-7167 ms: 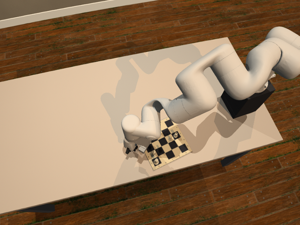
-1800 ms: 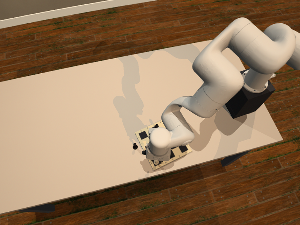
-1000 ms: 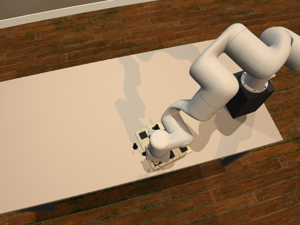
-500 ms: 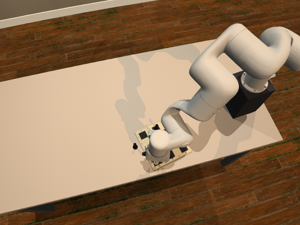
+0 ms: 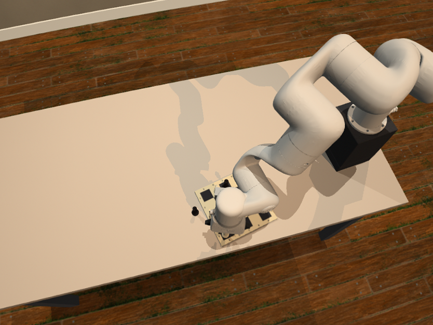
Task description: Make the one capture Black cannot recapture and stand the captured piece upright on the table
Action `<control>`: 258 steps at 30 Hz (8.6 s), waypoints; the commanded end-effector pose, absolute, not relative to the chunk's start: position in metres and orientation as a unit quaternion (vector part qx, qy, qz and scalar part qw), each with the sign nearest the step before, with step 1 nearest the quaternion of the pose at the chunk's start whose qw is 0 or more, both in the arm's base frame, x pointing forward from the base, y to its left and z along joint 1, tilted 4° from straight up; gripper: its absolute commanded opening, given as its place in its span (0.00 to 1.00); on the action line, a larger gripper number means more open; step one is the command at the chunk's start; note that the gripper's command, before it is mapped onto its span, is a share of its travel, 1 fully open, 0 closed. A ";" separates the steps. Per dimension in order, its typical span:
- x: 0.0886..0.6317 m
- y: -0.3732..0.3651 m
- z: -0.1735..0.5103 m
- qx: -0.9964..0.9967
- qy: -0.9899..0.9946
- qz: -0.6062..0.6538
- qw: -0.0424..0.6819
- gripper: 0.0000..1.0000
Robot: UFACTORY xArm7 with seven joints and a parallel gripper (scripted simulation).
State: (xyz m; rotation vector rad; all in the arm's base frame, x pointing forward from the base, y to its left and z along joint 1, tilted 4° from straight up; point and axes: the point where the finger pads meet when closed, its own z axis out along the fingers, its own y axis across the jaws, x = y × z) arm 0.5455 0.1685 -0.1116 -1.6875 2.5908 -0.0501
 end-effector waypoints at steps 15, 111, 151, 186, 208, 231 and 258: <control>0.548 0.169 -0.109 -0.545 0.838 -0.017 0.027 0.43; 0.552 0.170 -0.148 -0.545 0.838 -0.017 0.027 0.43; 0.552 0.170 -0.148 -0.545 0.838 -0.017 0.027 0.00; 0.546 0.170 -0.049 -0.545 0.838 -0.017 0.027 0.00; 0.468 0.154 -0.053 -0.446 0.894 -0.014 0.028 0.00; 0.469 0.154 -0.074 -0.446 0.894 -0.014 0.029 0.00; 0.473 0.155 -0.149 -0.446 0.894 -0.014 0.029 0.00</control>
